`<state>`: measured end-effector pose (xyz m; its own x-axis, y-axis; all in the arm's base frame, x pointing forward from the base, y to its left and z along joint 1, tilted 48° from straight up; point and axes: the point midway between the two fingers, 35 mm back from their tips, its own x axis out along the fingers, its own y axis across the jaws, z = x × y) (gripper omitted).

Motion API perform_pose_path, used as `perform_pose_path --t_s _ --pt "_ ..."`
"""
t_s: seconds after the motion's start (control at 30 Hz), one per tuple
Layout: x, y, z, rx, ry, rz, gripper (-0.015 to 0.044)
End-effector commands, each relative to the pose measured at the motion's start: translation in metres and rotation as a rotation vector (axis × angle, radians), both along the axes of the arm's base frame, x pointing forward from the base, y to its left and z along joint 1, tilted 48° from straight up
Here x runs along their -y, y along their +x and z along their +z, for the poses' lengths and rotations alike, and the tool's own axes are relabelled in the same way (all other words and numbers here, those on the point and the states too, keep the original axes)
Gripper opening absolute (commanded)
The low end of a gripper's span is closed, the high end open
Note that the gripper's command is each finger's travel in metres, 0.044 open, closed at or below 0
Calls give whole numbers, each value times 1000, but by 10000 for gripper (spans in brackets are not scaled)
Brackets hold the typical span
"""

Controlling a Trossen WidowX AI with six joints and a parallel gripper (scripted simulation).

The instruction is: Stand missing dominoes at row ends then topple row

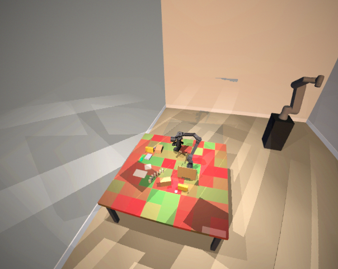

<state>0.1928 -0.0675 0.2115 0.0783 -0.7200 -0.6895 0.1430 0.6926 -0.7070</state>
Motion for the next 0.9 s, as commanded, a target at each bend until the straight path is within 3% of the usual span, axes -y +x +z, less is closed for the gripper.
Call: perform_pose_path --t_s 0.0,0.87 --pt "3 -6 -9 19 59 -35 22" --pt "16 0 -54 391 491 -171 22"
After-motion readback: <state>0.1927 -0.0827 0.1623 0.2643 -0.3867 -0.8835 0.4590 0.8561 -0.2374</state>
